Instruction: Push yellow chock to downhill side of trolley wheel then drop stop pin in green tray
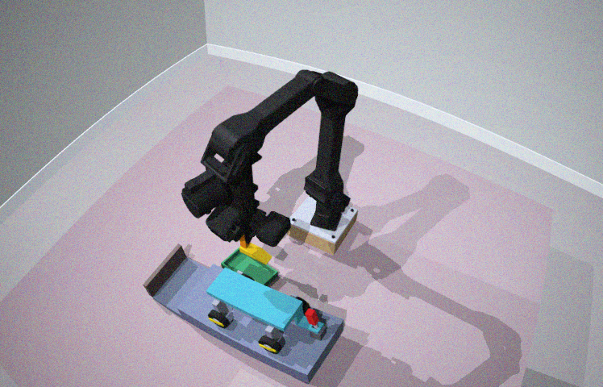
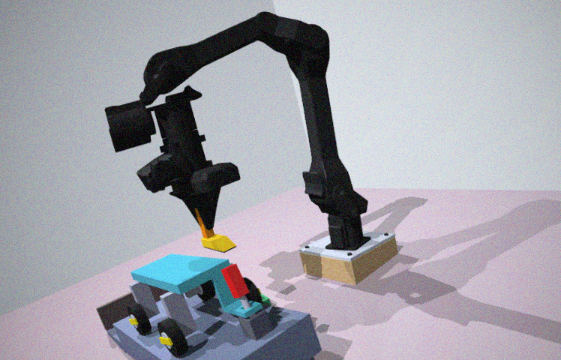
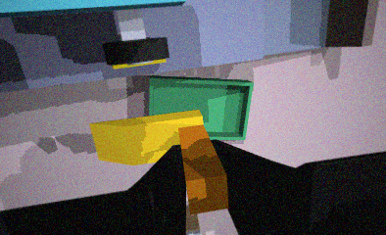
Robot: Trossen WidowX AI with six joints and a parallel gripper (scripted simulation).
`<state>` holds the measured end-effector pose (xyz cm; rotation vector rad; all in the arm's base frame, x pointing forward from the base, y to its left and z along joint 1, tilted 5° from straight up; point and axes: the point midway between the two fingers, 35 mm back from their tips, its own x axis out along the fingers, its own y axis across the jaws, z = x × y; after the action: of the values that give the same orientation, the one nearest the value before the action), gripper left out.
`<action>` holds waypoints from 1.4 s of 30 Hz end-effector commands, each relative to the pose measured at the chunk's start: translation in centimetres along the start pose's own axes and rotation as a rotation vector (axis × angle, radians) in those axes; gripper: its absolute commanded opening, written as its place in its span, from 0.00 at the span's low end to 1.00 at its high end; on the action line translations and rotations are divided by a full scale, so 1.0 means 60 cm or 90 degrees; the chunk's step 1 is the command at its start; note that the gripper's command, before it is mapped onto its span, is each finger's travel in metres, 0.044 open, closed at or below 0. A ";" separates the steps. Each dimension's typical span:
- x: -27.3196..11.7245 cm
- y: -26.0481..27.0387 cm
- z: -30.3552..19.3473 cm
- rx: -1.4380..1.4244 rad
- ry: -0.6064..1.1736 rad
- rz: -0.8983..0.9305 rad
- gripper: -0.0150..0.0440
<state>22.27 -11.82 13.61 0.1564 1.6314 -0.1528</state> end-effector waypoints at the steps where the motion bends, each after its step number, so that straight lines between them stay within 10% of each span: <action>1: 0.002 -0.025 0.007 -0.002 0.001 -0.003 0.25; 42: 0.024 -0.138 0.081 -0.002 -0.001 0.068 0.25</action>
<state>25.13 -20.80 12.12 0.2343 1.6204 -0.0663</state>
